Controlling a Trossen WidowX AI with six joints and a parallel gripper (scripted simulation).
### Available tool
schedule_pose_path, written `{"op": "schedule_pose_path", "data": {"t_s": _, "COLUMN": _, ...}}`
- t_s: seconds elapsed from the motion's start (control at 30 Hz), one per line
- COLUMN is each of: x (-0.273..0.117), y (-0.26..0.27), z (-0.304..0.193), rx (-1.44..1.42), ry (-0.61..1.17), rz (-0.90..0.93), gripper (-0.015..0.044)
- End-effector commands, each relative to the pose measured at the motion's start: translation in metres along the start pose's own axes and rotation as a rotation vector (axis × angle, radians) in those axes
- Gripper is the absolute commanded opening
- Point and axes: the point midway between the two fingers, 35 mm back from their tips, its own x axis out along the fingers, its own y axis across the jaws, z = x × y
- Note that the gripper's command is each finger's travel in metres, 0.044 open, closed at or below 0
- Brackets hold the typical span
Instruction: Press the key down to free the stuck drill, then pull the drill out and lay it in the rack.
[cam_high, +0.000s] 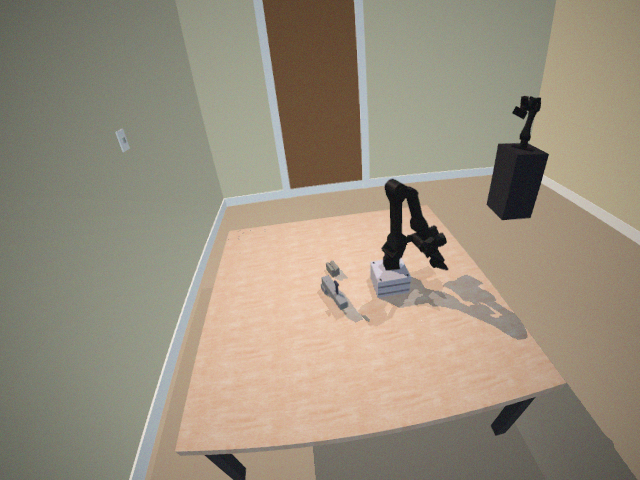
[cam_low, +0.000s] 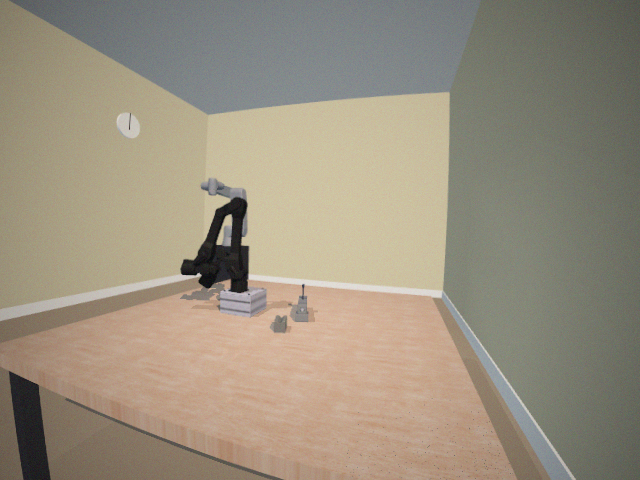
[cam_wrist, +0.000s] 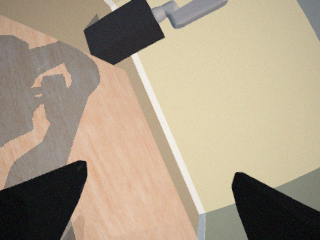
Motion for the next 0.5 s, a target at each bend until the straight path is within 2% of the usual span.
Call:
{"op": "schedule_pose_path", "data": {"t_s": 0.0, "x": 0.0, "y": 0.0, "z": 0.0, "rx": 0.0, "ry": 0.0, "rz": 0.0, "gripper": 0.0374}}
{"op": "schedule_pose_path", "data": {"t_s": 0.27, "x": -0.001, "y": 0.001, "z": 0.0, "rx": -0.002, "ry": -0.002, "rz": 0.004, "gripper": 0.0164}}
{"op": "schedule_pose_path", "data": {"t_s": 0.47, "x": -0.024, "y": 0.024, "z": 0.014, "rx": -0.065, "ry": -0.091, "rz": 0.14, "gripper": 0.0006}}
